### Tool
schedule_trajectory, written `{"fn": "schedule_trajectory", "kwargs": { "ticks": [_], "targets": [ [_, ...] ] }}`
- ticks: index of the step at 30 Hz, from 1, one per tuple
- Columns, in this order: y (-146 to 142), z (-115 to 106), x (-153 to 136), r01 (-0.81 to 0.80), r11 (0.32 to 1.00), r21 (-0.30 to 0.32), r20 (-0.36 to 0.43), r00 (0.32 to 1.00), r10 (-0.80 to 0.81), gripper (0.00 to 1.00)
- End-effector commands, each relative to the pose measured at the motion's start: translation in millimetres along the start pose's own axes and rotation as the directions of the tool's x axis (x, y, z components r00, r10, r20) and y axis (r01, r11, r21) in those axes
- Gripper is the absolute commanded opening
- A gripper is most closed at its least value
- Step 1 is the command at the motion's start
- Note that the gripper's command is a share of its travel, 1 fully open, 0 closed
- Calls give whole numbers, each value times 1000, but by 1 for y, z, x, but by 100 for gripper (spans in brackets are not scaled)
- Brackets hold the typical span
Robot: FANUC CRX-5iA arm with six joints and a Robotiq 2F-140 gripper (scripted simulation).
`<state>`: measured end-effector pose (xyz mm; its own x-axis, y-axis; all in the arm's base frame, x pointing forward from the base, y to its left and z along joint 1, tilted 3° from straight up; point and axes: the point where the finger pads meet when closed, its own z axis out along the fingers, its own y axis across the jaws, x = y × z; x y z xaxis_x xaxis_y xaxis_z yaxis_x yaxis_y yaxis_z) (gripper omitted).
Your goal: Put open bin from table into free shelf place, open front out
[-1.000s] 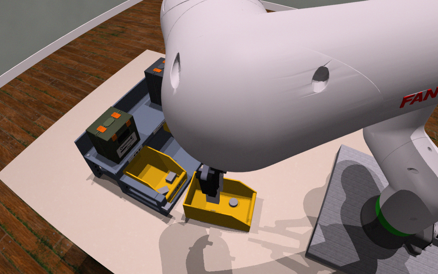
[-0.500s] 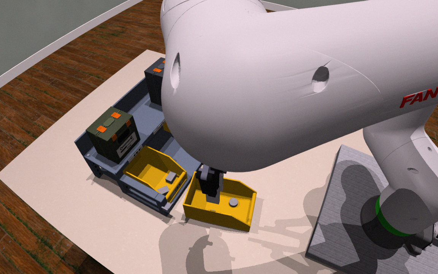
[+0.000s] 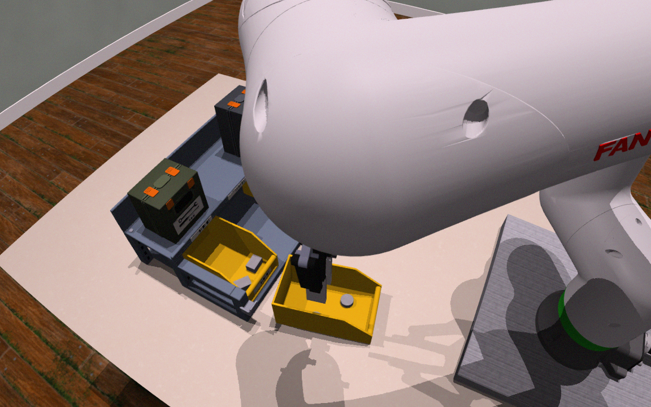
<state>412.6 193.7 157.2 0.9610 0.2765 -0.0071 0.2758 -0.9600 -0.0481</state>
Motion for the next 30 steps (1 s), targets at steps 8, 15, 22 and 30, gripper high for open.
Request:
{"fn": "schedule_trajectory", "kwargs": {
  "ticks": [8,15,22,30],
  "targets": [
    [0,5,0,-1,1000,0,-1,1000,1,15],
    [0,16,0,-1,1000,0,-1,1000,1,15],
    [0,27,0,-1,1000,0,-1,1000,1,15],
    [0,42,0,-1,1000,0,-1,1000,1,15]
  ]
}}
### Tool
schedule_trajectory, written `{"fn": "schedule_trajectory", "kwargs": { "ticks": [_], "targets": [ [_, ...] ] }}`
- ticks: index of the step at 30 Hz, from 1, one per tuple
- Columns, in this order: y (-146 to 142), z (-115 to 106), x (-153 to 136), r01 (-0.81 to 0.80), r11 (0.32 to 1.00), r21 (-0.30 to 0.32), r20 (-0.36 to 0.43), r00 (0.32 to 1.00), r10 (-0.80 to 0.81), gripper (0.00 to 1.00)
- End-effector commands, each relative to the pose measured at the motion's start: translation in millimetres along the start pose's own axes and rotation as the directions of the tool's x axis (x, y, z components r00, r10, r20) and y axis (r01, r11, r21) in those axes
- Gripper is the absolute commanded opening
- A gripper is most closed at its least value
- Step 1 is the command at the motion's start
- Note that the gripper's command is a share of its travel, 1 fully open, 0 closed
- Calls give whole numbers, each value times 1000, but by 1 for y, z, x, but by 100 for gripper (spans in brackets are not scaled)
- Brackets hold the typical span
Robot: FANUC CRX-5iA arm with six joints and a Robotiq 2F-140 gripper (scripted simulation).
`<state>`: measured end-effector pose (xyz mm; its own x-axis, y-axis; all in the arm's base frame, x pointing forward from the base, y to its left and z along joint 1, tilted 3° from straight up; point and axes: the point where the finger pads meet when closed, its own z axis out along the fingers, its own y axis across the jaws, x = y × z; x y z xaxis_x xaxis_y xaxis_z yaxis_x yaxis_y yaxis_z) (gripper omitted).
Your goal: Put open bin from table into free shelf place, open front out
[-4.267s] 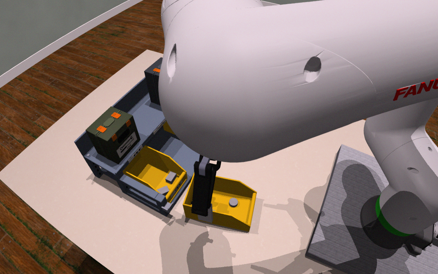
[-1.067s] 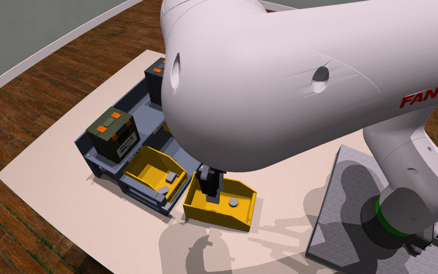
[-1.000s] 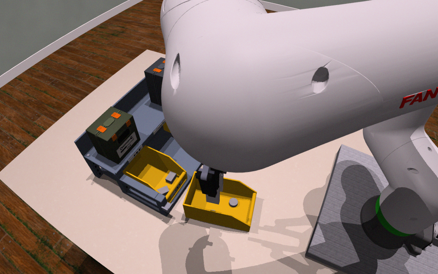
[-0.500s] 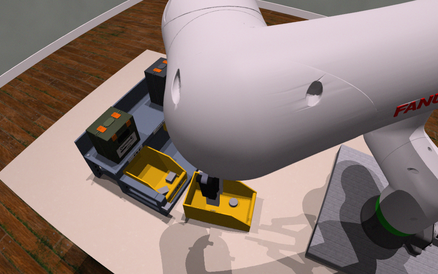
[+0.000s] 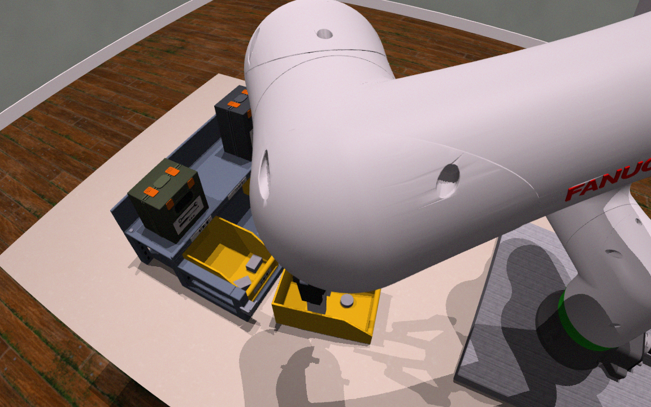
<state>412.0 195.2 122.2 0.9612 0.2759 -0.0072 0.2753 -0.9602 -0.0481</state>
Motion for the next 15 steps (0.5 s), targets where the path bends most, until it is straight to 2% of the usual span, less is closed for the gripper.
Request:
{"fn": "schedule_trajectory", "kwargs": {
  "ticks": [1,15],
  "targets": [
    [0,9,0,0,1000,0,-1,1000,0,15],
    [0,28,0,0,1000,0,-1,1000,0,15]
  ]
}}
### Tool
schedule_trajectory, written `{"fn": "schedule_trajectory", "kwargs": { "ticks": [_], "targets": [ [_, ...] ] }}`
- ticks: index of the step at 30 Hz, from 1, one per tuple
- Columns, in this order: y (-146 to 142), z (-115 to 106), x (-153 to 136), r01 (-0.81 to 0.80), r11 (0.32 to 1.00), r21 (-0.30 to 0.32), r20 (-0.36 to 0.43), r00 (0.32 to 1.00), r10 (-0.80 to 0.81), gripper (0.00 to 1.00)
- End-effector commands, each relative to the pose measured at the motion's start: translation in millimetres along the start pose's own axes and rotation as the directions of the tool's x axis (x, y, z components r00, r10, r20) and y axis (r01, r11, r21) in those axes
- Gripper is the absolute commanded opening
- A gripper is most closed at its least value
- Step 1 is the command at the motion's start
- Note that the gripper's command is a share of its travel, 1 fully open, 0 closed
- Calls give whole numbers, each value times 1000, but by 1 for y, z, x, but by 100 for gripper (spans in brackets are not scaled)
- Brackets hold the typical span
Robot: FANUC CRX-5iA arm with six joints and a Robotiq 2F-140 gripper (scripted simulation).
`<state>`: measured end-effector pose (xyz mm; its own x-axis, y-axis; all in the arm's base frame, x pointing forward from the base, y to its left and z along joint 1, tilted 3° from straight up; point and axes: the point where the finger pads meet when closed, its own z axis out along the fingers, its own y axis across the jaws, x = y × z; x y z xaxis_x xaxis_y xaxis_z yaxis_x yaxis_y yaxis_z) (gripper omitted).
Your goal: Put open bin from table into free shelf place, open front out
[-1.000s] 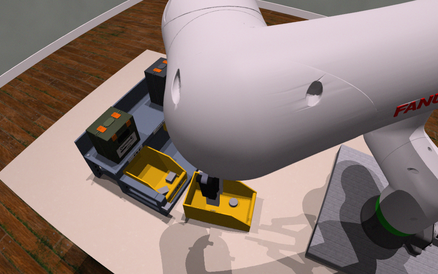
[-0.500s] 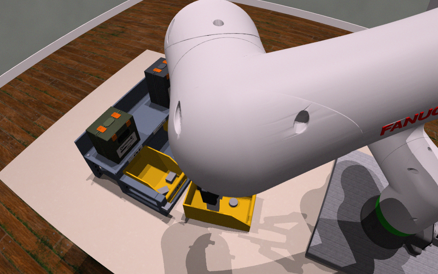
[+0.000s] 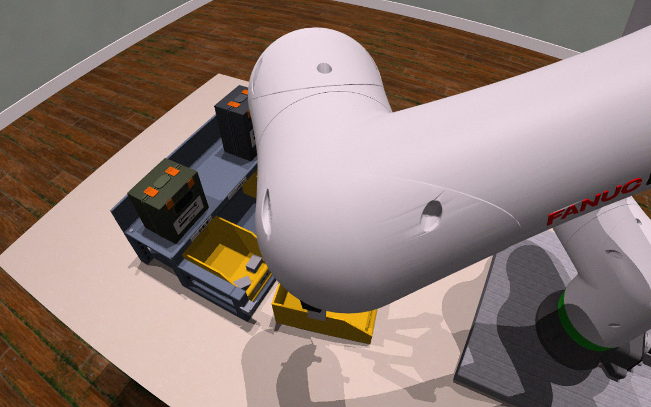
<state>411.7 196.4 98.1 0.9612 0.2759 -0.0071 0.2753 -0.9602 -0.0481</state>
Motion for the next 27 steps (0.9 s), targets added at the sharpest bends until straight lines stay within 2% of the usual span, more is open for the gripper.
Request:
{"fn": "schedule_trajectory", "kwargs": {
  "ticks": [1,27],
  "targets": [
    [0,5,0,0,1000,0,-1,1000,0,15],
    [0,9,0,0,1000,0,-1,1000,0,15]
  ]
}}
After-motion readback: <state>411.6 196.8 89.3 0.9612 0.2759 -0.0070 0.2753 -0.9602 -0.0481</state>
